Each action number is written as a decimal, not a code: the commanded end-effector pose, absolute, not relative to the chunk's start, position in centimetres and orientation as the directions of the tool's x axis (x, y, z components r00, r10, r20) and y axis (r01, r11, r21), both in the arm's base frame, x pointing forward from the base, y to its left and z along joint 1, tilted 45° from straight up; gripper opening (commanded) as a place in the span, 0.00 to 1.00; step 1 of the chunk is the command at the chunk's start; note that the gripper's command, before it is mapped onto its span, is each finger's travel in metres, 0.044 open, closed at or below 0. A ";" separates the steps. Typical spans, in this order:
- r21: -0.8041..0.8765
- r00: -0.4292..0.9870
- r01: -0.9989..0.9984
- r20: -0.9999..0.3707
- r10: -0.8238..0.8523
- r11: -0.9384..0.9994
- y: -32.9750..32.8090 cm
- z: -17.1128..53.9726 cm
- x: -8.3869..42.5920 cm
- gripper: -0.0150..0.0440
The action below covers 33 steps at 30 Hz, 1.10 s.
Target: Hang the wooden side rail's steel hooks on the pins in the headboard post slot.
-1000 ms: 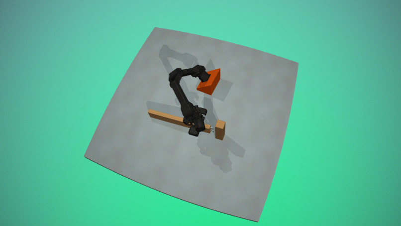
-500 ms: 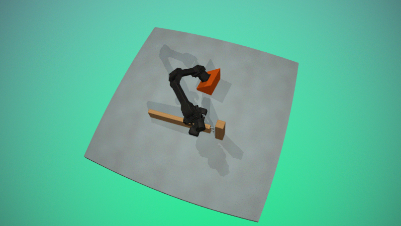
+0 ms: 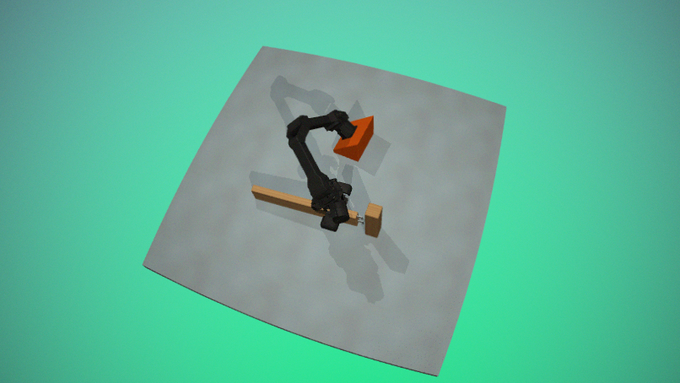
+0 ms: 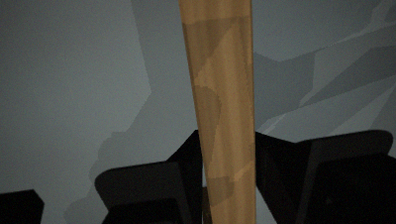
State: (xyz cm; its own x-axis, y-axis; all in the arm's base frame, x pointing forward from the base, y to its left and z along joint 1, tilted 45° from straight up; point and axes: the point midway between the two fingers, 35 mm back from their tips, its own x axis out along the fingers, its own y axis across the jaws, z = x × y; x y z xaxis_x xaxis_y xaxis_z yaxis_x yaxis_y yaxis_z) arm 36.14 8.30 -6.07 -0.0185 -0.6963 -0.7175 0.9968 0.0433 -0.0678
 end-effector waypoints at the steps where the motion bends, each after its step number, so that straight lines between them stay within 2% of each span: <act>1: -0.061 -0.012 0.997 -0.722 -0.692 0.046 8.7 -6.0 36.2 0.25; 33: -0.061 -0.012 0.997 -0.722 -0.692 0.046 8.9 -6.3 36.2 0.25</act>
